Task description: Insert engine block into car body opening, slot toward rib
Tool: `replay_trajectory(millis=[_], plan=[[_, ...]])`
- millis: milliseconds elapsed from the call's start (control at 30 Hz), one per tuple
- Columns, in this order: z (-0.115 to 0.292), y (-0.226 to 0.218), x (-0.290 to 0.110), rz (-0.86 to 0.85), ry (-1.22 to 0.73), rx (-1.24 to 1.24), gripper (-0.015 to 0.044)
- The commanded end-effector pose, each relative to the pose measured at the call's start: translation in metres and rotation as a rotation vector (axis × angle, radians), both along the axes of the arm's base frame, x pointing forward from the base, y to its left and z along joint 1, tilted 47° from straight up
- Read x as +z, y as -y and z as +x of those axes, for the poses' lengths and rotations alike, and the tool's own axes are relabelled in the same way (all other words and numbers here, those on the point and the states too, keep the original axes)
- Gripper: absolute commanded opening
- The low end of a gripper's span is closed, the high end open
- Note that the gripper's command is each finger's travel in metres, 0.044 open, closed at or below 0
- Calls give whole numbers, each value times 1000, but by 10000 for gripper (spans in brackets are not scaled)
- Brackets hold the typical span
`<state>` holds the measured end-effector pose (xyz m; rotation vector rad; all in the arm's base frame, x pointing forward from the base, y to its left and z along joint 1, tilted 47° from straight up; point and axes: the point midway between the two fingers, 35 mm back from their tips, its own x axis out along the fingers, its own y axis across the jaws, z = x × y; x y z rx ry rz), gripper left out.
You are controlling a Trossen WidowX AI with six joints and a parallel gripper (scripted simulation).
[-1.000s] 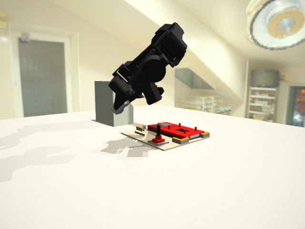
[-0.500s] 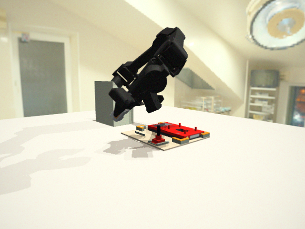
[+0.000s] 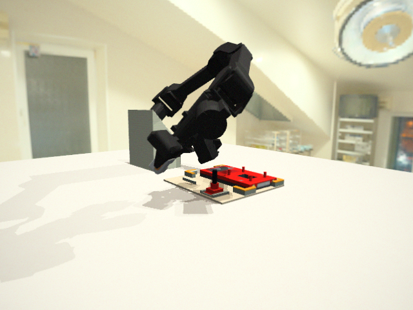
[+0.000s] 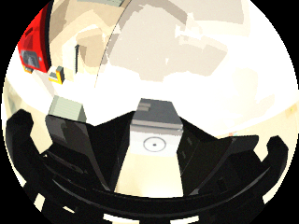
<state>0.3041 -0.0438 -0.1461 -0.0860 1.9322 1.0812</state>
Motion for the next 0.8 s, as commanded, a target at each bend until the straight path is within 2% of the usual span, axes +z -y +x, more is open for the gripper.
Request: replay_trajectory(millis=[0, 767], plan=[[-2, -6, -7, 1, -11, -3, 0], [-3, -32, -31, 3, -12, -3, 0]])
